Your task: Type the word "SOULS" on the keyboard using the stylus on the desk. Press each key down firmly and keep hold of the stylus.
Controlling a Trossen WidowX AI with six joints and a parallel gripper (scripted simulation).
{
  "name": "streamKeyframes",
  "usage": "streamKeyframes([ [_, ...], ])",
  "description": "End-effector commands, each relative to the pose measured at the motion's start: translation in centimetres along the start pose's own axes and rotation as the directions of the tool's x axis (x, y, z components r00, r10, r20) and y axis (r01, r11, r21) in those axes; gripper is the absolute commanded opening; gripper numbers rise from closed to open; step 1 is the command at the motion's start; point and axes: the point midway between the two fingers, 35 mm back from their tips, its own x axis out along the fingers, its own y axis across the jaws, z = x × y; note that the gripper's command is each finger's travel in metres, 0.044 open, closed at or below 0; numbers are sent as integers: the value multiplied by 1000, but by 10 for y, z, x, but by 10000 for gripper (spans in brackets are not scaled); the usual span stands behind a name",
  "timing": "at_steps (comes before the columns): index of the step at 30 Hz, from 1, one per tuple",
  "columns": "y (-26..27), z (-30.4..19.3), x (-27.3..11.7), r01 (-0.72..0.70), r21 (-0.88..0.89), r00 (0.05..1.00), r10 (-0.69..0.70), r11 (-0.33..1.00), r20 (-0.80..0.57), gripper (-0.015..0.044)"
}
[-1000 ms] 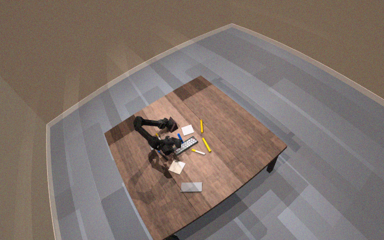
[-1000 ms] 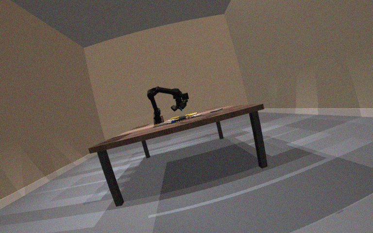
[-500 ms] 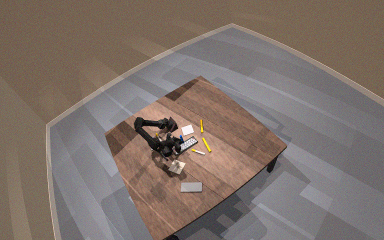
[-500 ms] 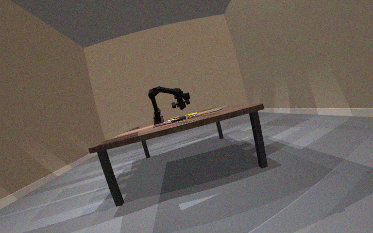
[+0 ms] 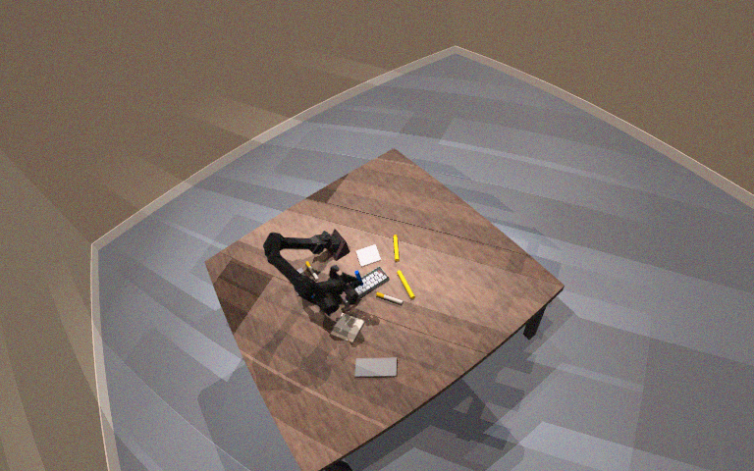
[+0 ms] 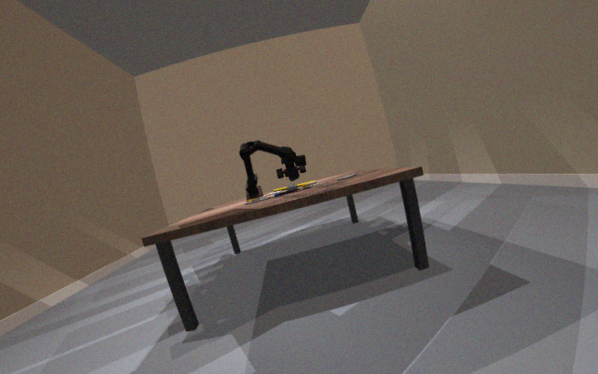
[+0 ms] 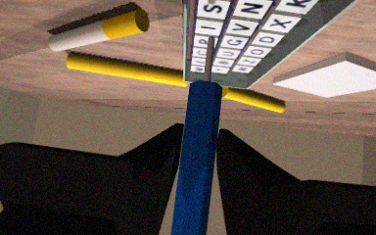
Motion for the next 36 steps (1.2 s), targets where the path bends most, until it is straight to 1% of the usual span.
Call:
streamKeyframes([
  [1, 2, 3, 2, -4, -6, 1000, 4, 1000, -2, 79],
  [36, 2, 18, 11, -4, -6, 1000, 4, 1000, -1, 81],
])
